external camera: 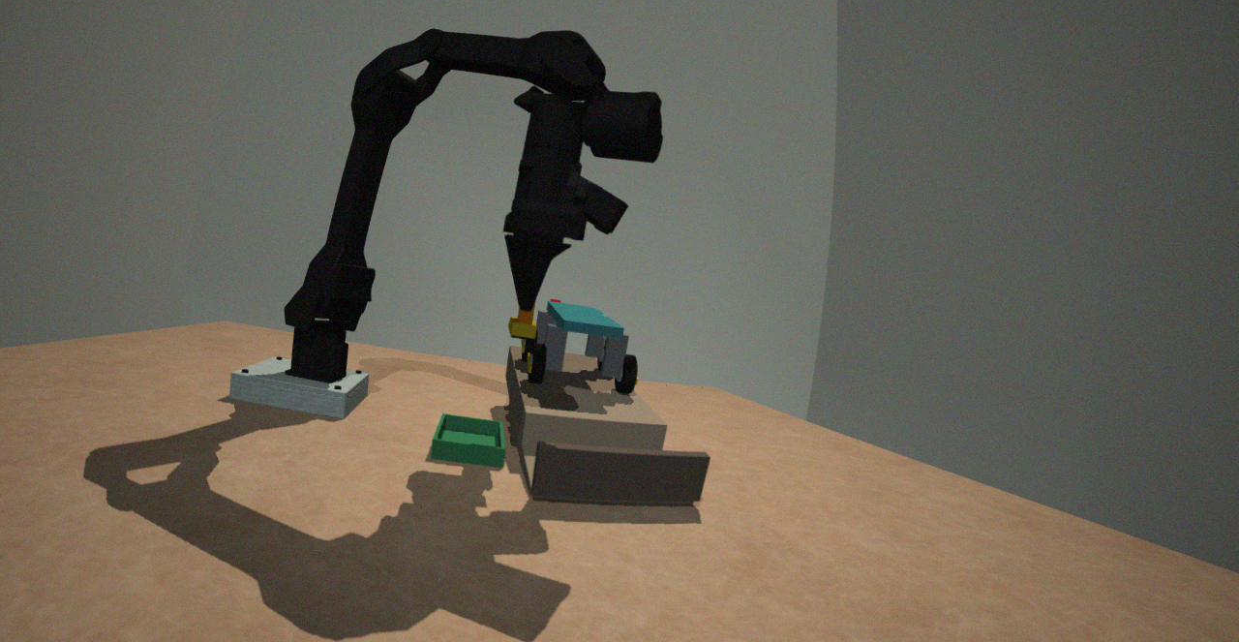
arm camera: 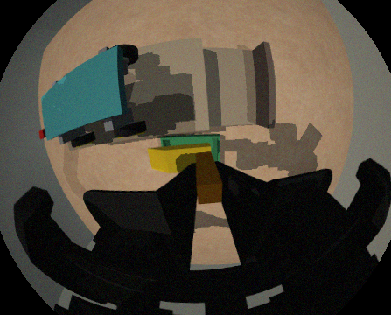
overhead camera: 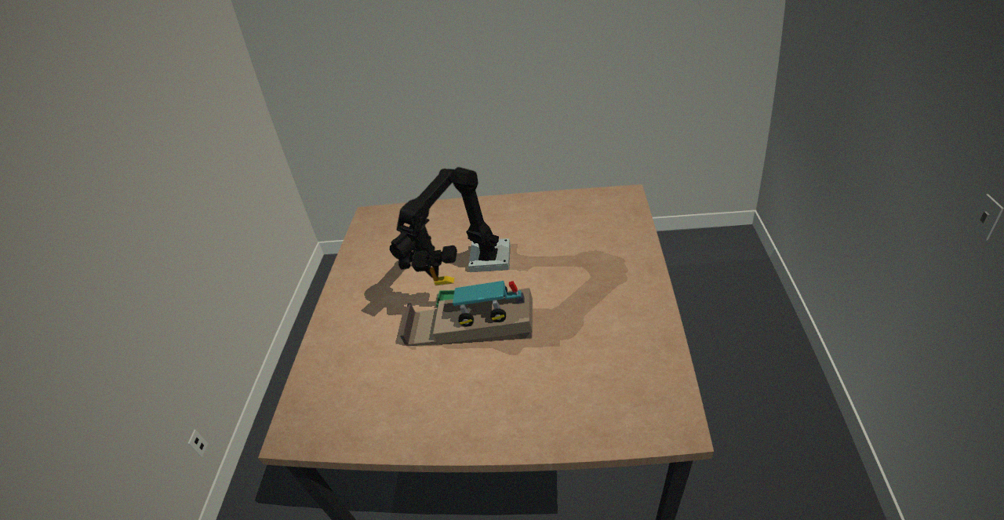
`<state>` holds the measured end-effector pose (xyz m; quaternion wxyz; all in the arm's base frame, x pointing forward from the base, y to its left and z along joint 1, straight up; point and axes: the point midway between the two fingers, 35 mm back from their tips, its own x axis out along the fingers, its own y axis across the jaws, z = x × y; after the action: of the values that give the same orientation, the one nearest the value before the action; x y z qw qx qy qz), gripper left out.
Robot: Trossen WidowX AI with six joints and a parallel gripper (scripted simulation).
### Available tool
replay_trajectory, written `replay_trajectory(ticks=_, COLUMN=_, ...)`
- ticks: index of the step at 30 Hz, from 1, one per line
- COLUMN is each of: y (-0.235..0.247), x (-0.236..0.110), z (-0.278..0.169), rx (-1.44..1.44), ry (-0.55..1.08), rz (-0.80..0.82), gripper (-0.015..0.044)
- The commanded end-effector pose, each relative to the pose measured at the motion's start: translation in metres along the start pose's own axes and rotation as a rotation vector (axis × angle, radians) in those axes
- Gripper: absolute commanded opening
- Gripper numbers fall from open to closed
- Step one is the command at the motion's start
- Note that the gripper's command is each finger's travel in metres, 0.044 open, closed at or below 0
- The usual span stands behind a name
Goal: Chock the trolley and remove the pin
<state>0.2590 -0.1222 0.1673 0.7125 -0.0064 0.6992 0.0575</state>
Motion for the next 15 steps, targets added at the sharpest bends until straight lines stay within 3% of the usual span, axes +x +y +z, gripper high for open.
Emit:
replay_trajectory(ticks=1, y=-0.001, x=0.000, z=0.002, rx=-0.005, ry=-0.001, rz=0.026, gripper=0.0000)
replay_trajectory(ticks=15, y=-0.004, x=0.006, z=0.031, rx=-0.005, ry=-0.004, rz=0.026, gripper=0.0000)
